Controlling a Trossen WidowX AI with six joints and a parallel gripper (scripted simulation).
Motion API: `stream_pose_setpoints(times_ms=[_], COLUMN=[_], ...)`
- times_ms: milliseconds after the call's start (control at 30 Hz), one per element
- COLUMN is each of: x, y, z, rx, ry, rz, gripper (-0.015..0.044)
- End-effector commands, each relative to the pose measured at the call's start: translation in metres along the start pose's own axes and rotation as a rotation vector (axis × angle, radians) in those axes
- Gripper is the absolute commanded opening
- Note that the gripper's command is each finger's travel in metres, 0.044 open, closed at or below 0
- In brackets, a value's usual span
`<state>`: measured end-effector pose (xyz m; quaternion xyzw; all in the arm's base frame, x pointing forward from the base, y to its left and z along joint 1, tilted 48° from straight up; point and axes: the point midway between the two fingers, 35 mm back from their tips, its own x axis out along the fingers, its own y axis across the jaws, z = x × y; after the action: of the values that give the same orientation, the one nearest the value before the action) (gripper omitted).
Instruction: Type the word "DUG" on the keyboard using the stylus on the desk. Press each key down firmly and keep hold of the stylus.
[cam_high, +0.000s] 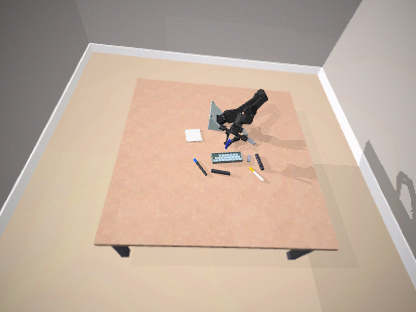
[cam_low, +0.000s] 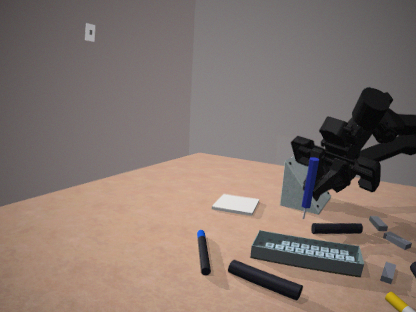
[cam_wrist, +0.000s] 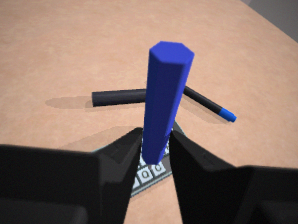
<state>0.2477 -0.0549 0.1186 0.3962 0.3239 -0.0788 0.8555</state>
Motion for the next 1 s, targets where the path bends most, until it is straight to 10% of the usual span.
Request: stream_pose_setpoints(times_ms=[0,967], x=[-0.003,0.014], y=[0.002,0.009], z=[-0.006,-0.038], rx=[0.034,0.062], ry=[-0.048,-0.096], rz=[0.043,0.090], gripper=[0.0000,0.0000])
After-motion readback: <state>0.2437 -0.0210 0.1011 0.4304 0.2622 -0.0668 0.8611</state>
